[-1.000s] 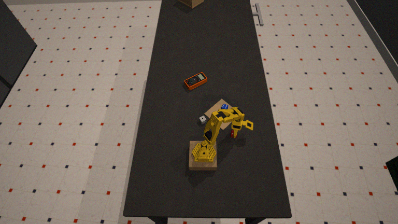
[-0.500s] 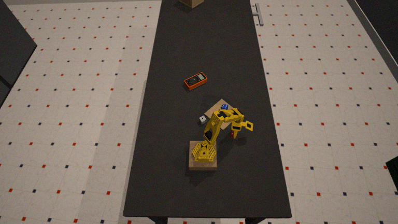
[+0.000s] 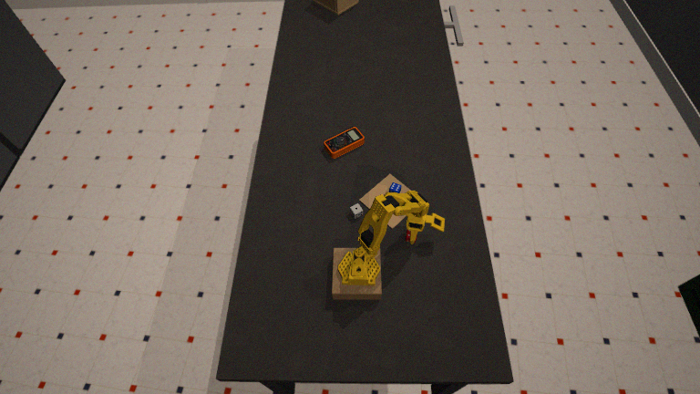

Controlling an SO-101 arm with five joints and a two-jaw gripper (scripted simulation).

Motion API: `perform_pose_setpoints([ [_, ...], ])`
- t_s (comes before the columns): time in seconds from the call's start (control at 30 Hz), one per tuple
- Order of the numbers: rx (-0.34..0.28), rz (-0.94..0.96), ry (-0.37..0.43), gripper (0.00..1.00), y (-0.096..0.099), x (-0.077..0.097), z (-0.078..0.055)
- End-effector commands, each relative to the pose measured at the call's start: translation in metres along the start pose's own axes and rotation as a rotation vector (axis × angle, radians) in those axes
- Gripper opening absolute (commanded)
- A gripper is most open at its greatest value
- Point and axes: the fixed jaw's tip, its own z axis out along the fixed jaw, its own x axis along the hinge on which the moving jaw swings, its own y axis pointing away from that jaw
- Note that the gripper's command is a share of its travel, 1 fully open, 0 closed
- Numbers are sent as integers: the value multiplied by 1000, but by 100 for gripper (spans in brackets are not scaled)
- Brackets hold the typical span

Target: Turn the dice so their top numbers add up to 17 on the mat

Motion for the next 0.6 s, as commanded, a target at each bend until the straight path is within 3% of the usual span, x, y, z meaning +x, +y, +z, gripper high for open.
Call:
perform_pose_setpoints([
  [0.0,15,12,15,32,-6,2,4],
  [0.57,15,12,15,21,-12,2,4],
])
